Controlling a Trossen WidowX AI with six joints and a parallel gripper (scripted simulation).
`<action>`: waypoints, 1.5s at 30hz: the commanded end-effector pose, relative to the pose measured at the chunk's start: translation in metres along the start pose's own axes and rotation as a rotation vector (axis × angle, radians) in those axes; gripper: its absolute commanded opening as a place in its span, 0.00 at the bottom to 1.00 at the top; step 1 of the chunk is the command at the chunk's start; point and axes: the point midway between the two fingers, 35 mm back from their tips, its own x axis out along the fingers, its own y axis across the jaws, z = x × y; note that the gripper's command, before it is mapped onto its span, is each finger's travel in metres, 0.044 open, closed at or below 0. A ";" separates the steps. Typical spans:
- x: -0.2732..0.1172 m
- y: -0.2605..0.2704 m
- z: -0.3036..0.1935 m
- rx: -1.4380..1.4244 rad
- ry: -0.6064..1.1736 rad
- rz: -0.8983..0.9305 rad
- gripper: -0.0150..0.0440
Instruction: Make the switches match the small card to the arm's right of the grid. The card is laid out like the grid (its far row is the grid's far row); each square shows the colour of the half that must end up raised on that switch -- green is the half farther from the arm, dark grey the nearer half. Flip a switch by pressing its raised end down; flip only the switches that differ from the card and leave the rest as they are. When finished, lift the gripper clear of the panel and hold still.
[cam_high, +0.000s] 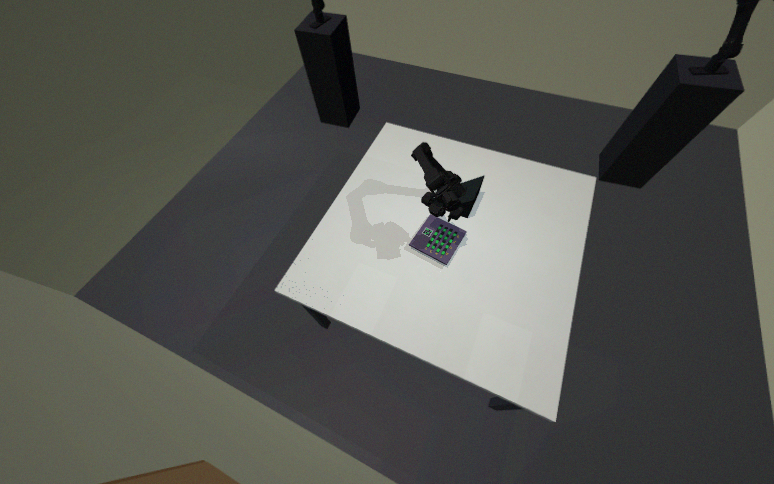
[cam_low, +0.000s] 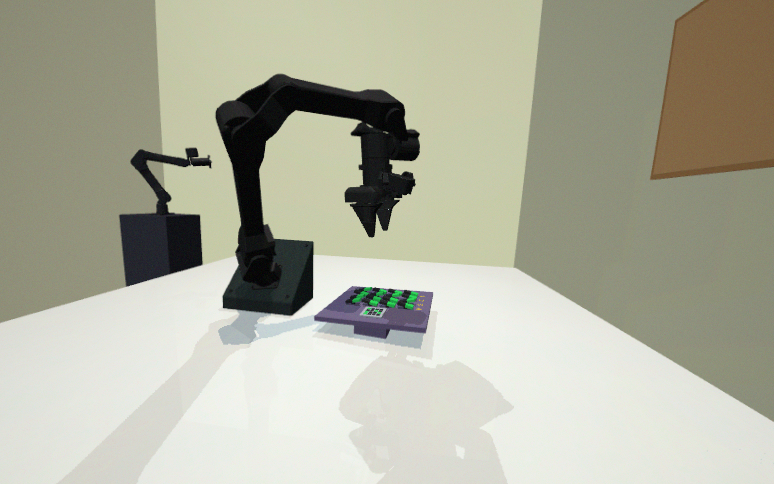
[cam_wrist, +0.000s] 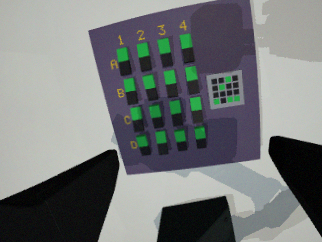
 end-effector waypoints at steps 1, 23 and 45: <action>0.003 0.002 0.000 -0.003 0.000 -0.002 0.89; 0.129 0.036 -0.012 -0.090 0.041 -0.077 0.25; 0.149 0.034 -0.013 -0.090 0.041 -0.078 0.25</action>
